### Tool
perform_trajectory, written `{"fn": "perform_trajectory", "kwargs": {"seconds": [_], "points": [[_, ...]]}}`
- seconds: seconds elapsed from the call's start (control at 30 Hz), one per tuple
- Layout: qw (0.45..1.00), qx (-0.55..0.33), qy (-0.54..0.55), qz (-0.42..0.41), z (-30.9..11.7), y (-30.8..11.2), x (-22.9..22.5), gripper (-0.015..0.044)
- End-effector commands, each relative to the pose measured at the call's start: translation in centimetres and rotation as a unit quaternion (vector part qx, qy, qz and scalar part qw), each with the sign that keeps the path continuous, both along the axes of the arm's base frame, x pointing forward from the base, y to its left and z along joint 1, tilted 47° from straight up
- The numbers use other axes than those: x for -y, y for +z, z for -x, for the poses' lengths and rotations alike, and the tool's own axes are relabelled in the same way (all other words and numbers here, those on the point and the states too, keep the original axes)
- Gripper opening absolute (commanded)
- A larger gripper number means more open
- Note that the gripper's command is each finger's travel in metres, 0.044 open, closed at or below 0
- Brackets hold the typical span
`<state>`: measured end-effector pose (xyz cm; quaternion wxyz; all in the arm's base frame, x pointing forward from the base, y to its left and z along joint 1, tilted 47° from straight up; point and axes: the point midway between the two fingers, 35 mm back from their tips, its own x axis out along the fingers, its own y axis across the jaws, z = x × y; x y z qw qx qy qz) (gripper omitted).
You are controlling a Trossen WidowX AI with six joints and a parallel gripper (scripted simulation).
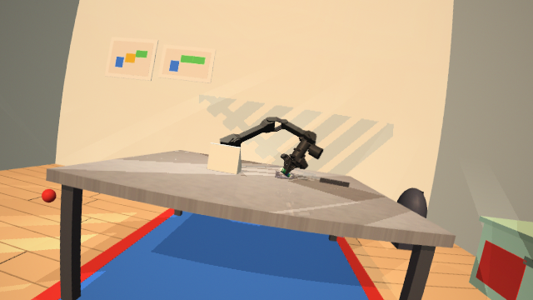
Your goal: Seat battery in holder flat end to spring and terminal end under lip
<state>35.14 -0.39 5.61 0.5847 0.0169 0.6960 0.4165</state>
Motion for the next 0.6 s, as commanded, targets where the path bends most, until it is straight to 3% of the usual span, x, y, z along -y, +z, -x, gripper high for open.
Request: {"fn": "perform_trajectory", "kwargs": {"seconds": [0.0,0.57], "points": [[1.0,0.003,-0.003,0.0,-0.41,0.16,-0.12,0.007],[1.0,0.018,-0.019,-0.011,-0.65,0.0,-0.2,0.007]]}}
